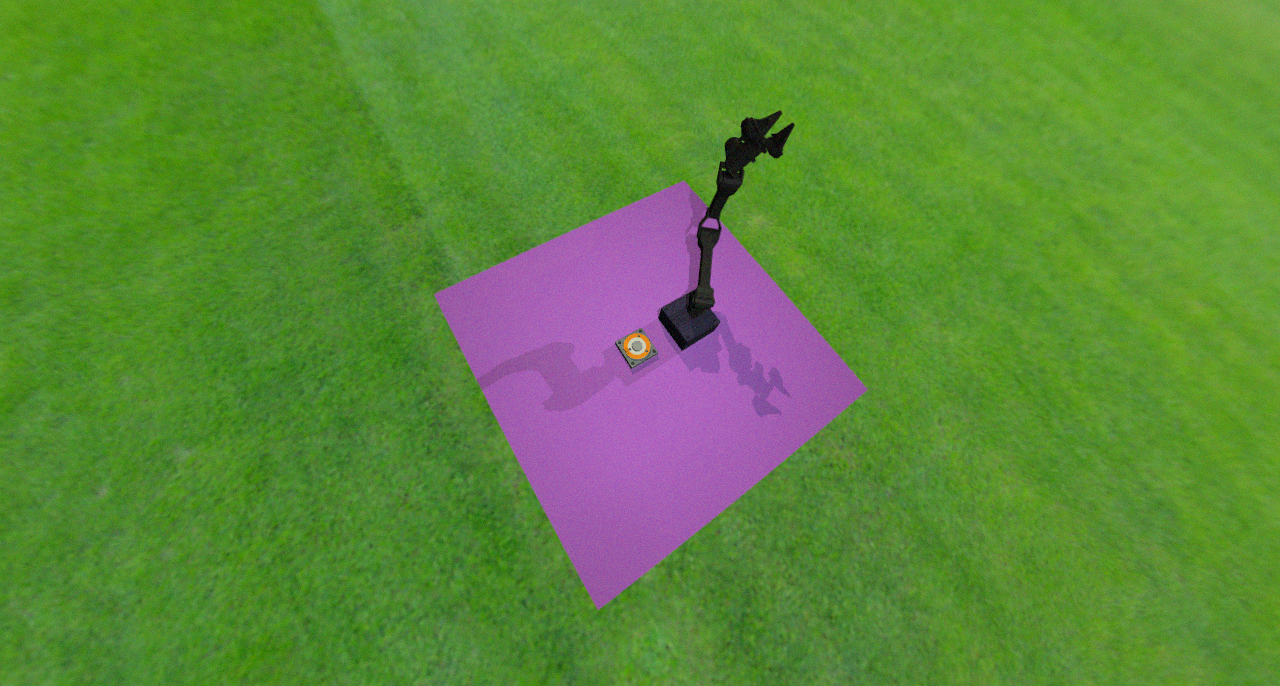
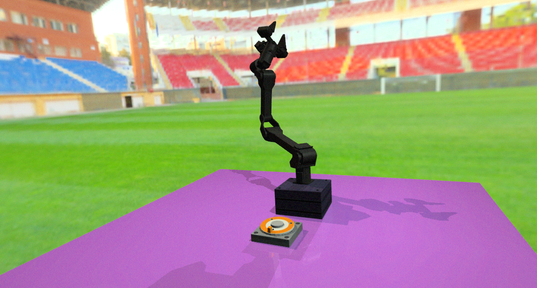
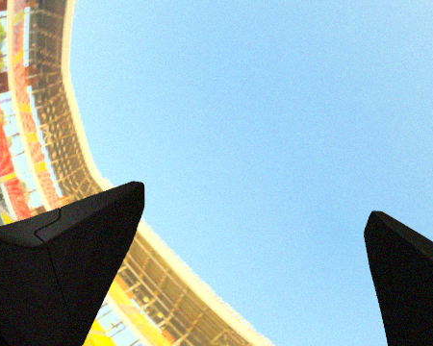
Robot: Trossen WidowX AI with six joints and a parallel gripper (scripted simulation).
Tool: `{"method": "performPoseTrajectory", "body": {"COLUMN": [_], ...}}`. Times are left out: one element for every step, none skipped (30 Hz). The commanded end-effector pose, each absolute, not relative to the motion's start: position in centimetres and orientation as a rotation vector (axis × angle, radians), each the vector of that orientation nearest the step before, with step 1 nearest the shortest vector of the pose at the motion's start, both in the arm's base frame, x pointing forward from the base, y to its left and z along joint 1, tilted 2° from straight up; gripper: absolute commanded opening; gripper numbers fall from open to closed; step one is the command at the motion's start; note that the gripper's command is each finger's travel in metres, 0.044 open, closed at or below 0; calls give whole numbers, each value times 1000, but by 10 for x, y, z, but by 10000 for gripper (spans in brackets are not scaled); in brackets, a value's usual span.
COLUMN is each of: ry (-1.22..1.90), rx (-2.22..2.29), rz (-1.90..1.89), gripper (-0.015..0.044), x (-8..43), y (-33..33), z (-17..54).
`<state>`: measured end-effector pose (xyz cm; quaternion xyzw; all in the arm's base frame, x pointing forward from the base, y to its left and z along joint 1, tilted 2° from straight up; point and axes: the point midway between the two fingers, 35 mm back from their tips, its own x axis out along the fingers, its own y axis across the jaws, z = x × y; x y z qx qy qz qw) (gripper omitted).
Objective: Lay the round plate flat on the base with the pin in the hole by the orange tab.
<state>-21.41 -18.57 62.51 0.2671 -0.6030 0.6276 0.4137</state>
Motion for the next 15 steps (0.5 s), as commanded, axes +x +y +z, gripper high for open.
{"method": "performPoseTrajectory", "body": {"ry": [-1500, -1454, -1378, -1301, -1273, -1239, -1200, -1156, -1140, -1093, -1013, -962, -925, -861, -812], "rx": [669, 663, 651, 639, 635, 629, 621, 612, 610, 603, 591, 575, 563, 543, 527], "rz": [1573, 1560, 1534, 1504, 1492, 1477, 1460, 1441, 1435, 1417, 1385, 1362, 1345, 1314, 1289], "gripper": [374, 347, 321, 295, 269, 242, 216, 190, 164, 137, 111, 85, 59, 32, 6], "x": [-212, -204, -191, -175, -169, -161, -152, -141, -137, -124, -101, -86, -74, -54, -38], "y": [-181, -165, -140, -114, -105, -93, -80, -66, -61, -45, -20, -3, 9, 30, 45], "z": [628, 634, 645, 653, 656, 660, 663, 666, 666, 666, 663, 664, 664, 662, 659]}}
